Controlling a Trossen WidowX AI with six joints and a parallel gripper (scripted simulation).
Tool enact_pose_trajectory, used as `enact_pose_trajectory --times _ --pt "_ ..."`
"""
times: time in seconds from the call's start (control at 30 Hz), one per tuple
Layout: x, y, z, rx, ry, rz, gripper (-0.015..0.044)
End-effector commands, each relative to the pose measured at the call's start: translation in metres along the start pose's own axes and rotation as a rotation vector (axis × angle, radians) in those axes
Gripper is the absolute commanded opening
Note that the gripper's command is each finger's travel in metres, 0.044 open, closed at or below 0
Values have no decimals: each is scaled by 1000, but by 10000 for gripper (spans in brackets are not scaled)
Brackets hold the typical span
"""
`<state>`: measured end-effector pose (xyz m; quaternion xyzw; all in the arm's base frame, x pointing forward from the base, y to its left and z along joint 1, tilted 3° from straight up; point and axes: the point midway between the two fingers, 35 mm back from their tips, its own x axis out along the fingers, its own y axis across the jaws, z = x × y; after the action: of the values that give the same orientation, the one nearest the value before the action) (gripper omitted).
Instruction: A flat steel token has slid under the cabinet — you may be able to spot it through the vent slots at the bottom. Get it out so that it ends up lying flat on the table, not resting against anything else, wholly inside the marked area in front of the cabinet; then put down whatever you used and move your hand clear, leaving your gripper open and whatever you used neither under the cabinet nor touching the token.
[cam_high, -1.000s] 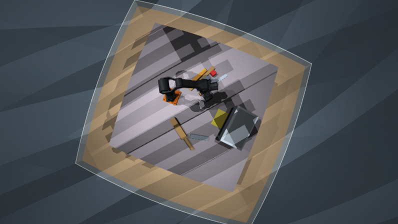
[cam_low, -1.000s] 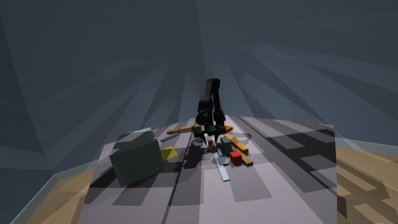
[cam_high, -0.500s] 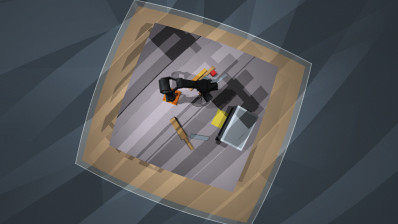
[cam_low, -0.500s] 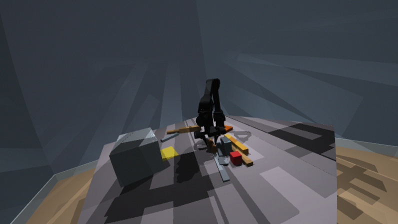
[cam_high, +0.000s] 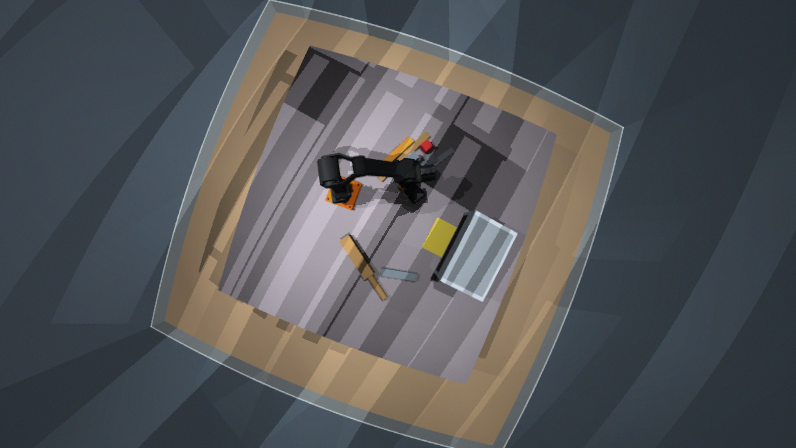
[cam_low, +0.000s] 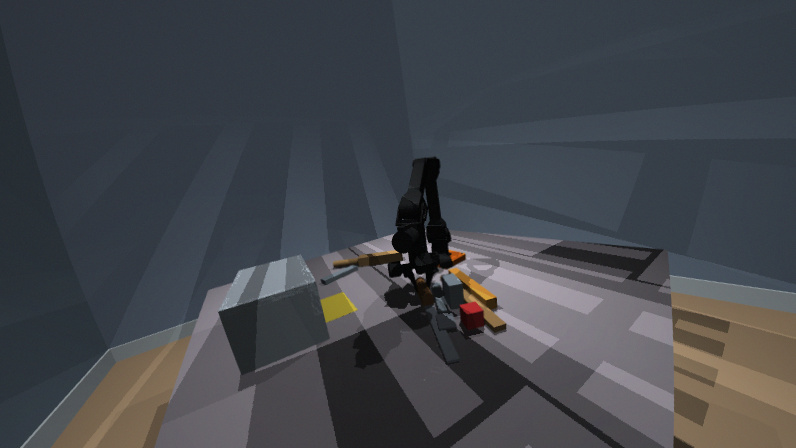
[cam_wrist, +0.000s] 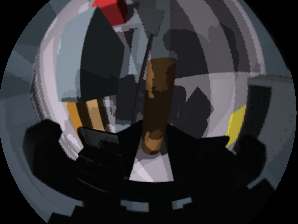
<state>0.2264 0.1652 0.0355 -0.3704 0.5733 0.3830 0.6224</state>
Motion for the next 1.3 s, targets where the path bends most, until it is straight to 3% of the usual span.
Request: enact_pose_trajectory --times 0.0,0.17,1.27 --pt "0 -1 0 0 -1 -3 110" --pt "0 -1 0 0 -1 -3 0" --pt "-2 -4 -15 277 2 0 0"
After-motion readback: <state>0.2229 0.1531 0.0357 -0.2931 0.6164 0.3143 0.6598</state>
